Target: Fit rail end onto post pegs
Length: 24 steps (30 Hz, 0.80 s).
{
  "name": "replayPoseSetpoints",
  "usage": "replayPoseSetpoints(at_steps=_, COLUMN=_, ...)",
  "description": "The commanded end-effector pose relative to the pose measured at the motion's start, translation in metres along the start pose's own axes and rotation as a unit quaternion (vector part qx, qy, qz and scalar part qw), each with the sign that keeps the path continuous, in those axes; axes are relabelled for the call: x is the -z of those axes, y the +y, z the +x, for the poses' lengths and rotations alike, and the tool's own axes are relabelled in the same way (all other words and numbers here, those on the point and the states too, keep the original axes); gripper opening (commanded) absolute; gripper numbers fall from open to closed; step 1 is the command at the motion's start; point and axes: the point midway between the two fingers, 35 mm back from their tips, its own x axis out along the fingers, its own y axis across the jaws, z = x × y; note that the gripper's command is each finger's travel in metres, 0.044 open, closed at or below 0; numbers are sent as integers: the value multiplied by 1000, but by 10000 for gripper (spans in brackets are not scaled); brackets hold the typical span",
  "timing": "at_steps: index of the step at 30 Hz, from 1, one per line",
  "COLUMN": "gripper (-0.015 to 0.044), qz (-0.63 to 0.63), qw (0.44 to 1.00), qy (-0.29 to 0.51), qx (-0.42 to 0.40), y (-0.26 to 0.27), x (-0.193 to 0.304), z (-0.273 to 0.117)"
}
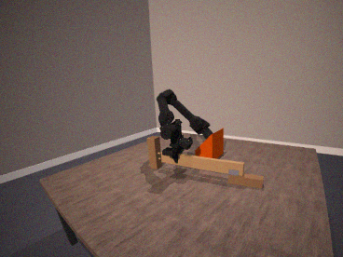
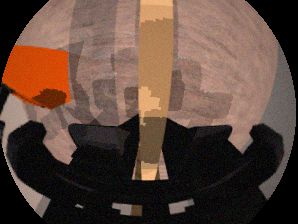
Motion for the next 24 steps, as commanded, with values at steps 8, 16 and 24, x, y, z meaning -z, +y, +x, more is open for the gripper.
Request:
replayPoseSetpoints(at_steps=8, gripper=0, qz=-1, qw=1000, qy=0, qx=4, y=-1, x=4, z=-3)
replayPoseSetpoints(at_steps=16, gripper=0, qz=-1, qw=1000, qy=0, qx=4, y=-1, x=7, z=-3)
replayPoseSetpoints(at_steps=24, gripper=0, qz=-1, qw=1000, qy=0, qx=4, y=-1, x=10, z=-3)
